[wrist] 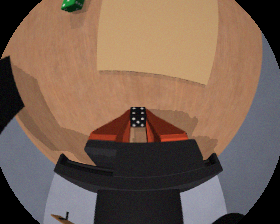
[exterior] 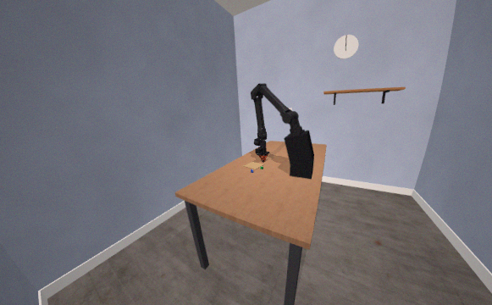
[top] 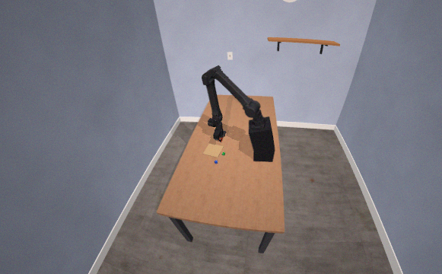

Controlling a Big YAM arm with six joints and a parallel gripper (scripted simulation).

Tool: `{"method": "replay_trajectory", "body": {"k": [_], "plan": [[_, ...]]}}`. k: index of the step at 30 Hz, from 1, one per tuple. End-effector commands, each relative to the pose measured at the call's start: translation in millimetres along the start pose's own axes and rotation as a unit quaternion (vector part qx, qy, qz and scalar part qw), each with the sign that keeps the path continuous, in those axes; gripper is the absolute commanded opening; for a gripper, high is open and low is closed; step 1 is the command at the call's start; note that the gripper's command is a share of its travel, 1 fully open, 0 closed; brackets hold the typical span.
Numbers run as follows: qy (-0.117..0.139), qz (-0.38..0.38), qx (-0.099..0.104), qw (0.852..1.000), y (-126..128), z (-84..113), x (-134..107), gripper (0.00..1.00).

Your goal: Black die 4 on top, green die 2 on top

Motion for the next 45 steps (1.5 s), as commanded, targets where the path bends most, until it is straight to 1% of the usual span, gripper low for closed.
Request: {"method": "replay_trajectory", "body": {"k": [1,18,19,20,21,24,32,34,35,38,40,43,44,45], "plan": [[0.0,-0.002,-0.009,1.0,-5.7,2.3,2.7,0.14],[0.0,-0.002,-0.01,1.0,-6.0,2.8,2.7,0.14],[0.0,-0.001,-0.012,1.0,-7.9,6.1,2.8,0.14],[0.0,-0.002,-0.011,1.0,-7.9,10.4,2.6,0.14],[0.0,-0.002,-0.006,1.0,-4.6,12.5,1.7,0.14],[0.001,-0.003,-0.007,1.0,-4.8,24.9,-3.2,0.14],[0.0,-0.001,-0.008,1.0,-3.6,81.8,-3.2,0.14],[0.0,-0.001,-0.008,1.0,-3.6,81.8,-3.2,0.14],[-0.002,0.008,-0.007,1.0,-3.3,87.5,3.6,0.14],[0.0,0.001,-0.007,1.0,-3.2,102.1,-1.9,0.14],[0.0,0.0,-0.008,1.0,-3.1,106.9,-2.6,0.14],[-0.001,0.004,-0.009,1.0,-5.5,108.5,0.5,0.14],[-0.001,0.003,0.003,1.0,-0.7,100.1,-0.2,0.14],[-0.001,0.003,0.006,1.0,0.9,98.0,-0.4,0.14]]}}
Point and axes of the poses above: the point where the finger pads meet when closed, its own z axis back along the fingers, its own y axis across the jaws, x = y × z, the point moved 7 cm from there along z, back along the fingers, and after that the axes turned 15 degrees about -z, right-handed, at the moved point
